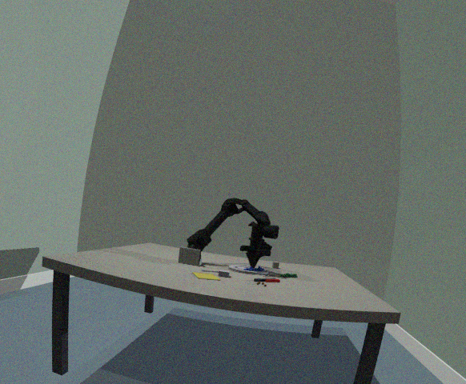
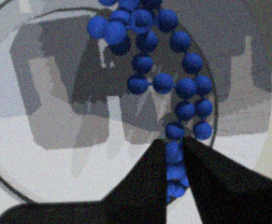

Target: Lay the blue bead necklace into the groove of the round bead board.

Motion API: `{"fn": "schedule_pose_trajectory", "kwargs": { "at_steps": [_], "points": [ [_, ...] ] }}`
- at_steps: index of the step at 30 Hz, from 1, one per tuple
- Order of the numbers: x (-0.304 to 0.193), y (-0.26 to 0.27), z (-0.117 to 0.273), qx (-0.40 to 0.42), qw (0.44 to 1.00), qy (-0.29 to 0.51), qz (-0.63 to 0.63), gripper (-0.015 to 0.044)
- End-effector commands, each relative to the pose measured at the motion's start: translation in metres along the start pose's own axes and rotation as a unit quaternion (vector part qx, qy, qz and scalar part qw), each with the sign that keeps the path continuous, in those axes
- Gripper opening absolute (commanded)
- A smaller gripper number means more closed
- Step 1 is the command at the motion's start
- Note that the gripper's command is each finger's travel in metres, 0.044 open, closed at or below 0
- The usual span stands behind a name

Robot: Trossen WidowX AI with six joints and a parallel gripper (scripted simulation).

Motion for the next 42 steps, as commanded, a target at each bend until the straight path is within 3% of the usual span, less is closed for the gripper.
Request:
{"fn": "schedule_pose_trajectory", "kwargs": {
  "at_steps": [1,26,42],
  "points": [
    [-0.010,0.007,-0.002,0.002,1.000,0.003,-0.001,0.0000],
    [-0.028,0.023,-0.007,0.002,1.000,0.004,-0.002,0.0000],
    [-0.028,0.023,-0.002,0.002,1.000,0.004,-0.002,0.0420]
  ]
}}
Point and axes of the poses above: the point midway between the two fingers, 35 mm back from their tips, its own z axis back along the fingers, its own y axis across the jaws, x = y × z, the point moved 4 cm from there along z, back along the fingers, and after that the axes turned 6 degrees about -z, right-handed, at the moved point
